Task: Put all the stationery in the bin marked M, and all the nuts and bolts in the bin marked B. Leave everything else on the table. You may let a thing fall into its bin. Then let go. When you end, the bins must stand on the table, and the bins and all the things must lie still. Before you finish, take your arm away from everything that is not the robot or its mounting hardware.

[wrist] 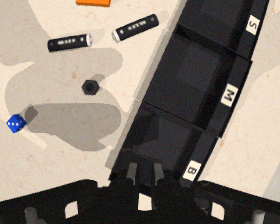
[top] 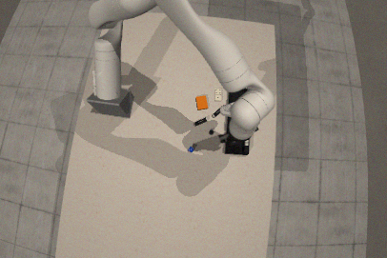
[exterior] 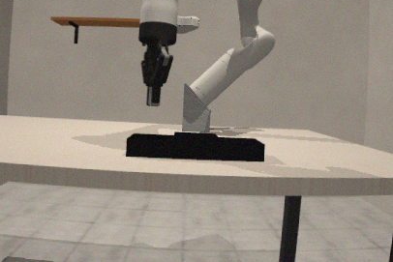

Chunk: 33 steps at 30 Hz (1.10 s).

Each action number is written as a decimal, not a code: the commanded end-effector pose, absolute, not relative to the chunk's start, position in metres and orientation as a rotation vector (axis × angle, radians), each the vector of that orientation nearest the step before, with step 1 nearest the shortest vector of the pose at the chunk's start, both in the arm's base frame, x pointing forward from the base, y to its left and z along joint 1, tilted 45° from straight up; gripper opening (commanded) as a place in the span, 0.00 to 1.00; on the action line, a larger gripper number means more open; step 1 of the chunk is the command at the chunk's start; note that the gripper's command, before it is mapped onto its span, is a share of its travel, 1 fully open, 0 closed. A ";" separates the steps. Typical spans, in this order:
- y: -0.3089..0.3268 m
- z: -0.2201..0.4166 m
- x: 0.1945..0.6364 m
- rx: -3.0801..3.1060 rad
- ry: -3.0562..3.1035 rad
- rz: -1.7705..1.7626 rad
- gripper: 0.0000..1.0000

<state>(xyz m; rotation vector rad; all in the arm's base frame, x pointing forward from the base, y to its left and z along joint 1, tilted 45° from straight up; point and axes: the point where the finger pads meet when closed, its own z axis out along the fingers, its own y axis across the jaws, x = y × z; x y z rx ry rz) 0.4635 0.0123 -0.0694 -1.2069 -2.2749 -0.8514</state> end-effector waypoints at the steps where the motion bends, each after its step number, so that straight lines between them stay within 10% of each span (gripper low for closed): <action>1: 0.027 -0.084 0.466 -1.235 -2.216 -0.819 0.09; 33: 0.027 -0.084 0.466 -2.234 -0.784 -0.172 0.09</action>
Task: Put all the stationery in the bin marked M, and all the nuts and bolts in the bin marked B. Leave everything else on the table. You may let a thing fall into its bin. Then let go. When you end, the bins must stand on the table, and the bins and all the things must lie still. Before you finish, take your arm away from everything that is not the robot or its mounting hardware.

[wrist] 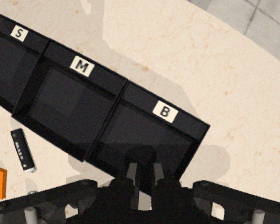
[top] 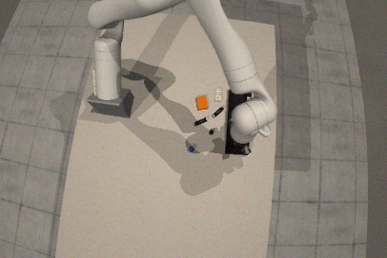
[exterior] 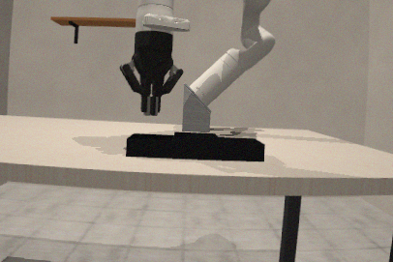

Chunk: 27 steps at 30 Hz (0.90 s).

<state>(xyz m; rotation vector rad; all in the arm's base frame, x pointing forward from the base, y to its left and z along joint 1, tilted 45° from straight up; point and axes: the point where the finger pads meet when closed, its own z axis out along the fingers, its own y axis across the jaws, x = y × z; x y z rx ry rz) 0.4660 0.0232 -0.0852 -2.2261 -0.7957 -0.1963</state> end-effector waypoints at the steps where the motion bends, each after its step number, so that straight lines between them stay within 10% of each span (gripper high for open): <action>1: 0.027 -0.084 0.466 -2.234 -0.784 -0.172 0.09; 27: 0.044 -0.101 0.464 -2.351 -0.221 0.064 0.09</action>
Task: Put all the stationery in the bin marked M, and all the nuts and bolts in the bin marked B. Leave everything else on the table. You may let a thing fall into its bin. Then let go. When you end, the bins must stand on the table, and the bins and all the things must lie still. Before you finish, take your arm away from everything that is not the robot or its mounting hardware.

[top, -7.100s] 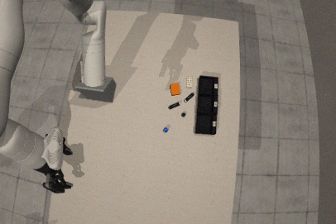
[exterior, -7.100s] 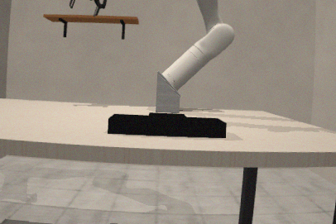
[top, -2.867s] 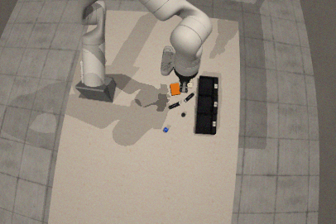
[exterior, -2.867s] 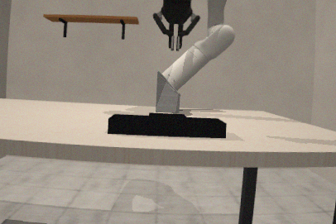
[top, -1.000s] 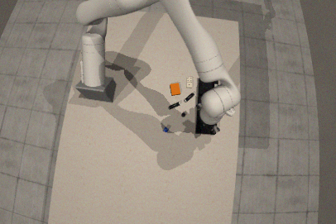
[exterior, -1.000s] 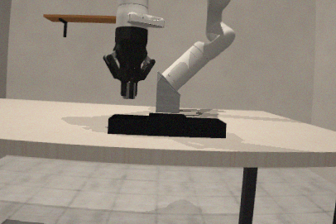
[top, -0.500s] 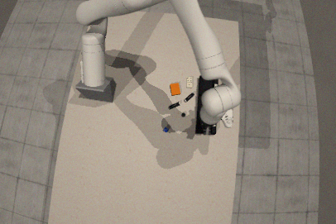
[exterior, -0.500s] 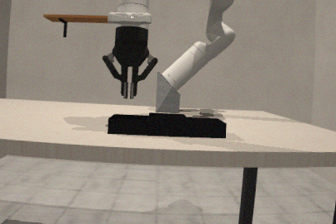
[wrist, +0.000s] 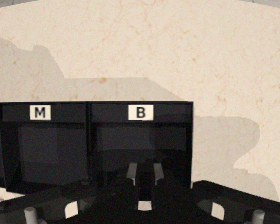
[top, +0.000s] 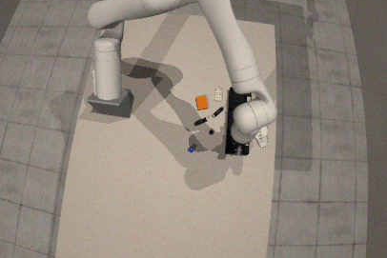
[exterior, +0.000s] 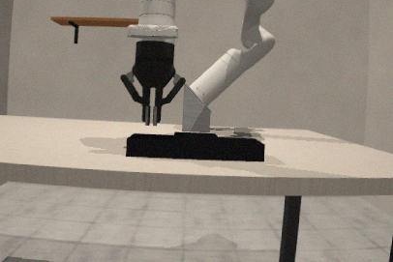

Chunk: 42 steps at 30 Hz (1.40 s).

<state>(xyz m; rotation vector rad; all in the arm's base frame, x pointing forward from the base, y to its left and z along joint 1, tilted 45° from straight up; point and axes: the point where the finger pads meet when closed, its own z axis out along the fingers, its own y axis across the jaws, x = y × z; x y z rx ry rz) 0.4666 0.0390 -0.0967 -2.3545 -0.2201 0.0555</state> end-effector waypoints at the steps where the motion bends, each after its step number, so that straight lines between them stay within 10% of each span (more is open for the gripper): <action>1: 0.045 -0.103 0.463 -2.351 -0.221 0.064 0.09; 42: 0.063 -0.122 0.461 -2.351 -0.221 0.064 0.09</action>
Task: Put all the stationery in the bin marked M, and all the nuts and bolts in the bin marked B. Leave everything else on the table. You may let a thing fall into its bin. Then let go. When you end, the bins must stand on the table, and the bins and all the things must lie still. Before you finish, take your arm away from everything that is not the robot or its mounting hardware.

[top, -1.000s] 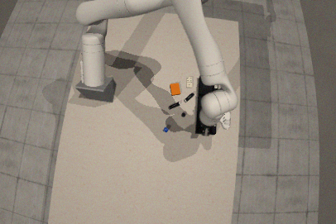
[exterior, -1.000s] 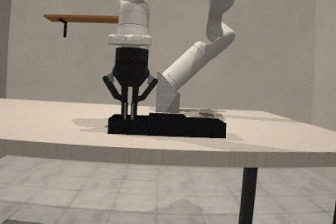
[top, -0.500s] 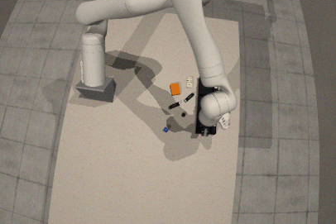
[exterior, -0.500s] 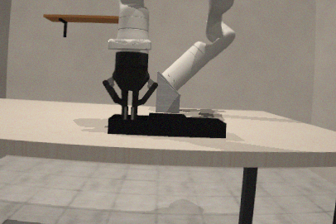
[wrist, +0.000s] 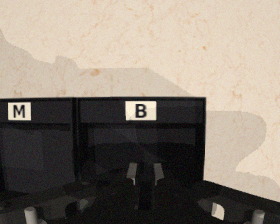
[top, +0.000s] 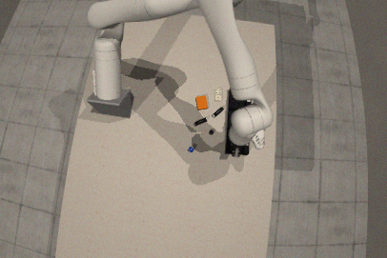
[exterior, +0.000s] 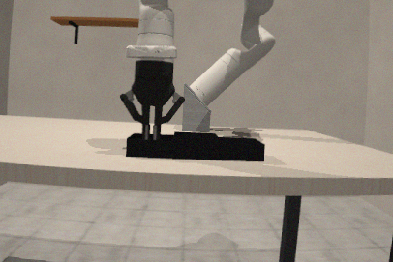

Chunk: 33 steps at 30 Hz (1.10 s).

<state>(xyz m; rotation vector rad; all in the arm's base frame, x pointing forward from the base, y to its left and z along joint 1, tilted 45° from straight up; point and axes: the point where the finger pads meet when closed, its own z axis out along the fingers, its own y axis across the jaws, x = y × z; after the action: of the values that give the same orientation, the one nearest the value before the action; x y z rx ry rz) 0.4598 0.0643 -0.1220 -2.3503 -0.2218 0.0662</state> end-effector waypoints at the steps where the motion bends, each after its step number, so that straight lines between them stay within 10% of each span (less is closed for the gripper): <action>1: 0.063 -0.122 0.461 -2.351 -0.221 0.064 0.09; 33: 0.052 -0.110 0.462 -2.351 -0.221 0.064 0.09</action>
<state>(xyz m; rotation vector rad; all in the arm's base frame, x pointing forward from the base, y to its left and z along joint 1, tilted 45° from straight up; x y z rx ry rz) 0.4598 0.0551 -0.1127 -2.3484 -0.2224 0.0715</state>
